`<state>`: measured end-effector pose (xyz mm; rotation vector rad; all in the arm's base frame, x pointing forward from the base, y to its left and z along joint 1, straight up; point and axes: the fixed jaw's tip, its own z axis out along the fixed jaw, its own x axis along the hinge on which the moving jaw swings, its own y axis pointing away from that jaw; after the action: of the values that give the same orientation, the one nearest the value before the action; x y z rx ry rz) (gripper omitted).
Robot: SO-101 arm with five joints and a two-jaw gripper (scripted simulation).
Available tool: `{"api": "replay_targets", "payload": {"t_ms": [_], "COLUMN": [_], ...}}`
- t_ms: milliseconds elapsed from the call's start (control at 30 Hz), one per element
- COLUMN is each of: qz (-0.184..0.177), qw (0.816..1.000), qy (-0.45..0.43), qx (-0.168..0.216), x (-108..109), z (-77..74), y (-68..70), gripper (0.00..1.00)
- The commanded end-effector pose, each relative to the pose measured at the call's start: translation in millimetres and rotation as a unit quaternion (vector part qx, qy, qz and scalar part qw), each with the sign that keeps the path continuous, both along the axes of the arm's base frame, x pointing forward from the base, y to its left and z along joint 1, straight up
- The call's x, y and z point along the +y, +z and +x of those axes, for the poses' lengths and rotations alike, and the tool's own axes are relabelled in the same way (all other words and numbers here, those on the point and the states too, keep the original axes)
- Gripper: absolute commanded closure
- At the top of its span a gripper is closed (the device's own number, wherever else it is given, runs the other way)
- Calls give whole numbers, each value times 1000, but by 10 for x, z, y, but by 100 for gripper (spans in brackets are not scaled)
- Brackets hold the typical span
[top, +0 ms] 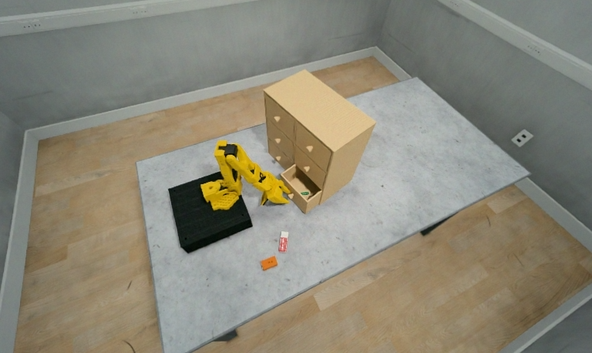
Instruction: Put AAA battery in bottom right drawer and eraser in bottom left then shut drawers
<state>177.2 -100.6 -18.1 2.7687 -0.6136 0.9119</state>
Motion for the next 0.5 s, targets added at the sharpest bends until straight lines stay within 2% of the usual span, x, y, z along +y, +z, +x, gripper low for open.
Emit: {"api": "replay_targets", "payload": {"t_ms": [0,467], "qz": [-2,-2], "qw": [1000,1000], "qy": [3,4], "qx": [-11,-11], "x": [-7,-14], "z": [68,100], "y": [26,35], "gripper": [79,79]}}
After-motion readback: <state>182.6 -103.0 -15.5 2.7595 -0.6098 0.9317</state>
